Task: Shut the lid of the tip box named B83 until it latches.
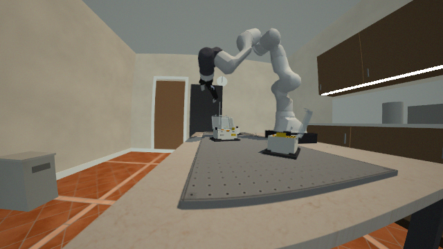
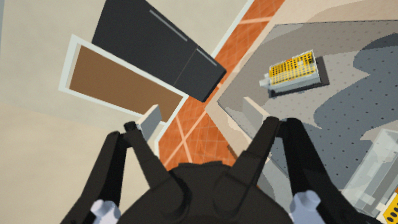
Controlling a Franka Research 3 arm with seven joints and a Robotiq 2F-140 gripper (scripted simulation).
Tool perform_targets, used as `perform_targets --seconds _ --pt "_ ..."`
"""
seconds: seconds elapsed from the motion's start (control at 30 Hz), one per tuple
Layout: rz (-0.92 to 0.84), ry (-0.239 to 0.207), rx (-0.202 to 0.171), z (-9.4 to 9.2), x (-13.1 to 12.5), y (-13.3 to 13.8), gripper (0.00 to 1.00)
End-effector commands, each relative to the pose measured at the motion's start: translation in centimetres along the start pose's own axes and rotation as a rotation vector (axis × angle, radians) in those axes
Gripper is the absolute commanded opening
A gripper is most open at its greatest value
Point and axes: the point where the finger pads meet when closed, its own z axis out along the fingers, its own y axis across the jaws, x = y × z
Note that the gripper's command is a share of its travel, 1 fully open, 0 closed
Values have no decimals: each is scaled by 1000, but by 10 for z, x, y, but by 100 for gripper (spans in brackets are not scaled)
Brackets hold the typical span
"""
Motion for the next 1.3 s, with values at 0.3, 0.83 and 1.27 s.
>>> perform_targets --seconds 0.3,0.83,1.27 --pt "0 0 0 0 0 0 100" --pt "-252 -36 -76 -20 5 31 0" --pt "-505 -90 -143 -42 11 62 0"
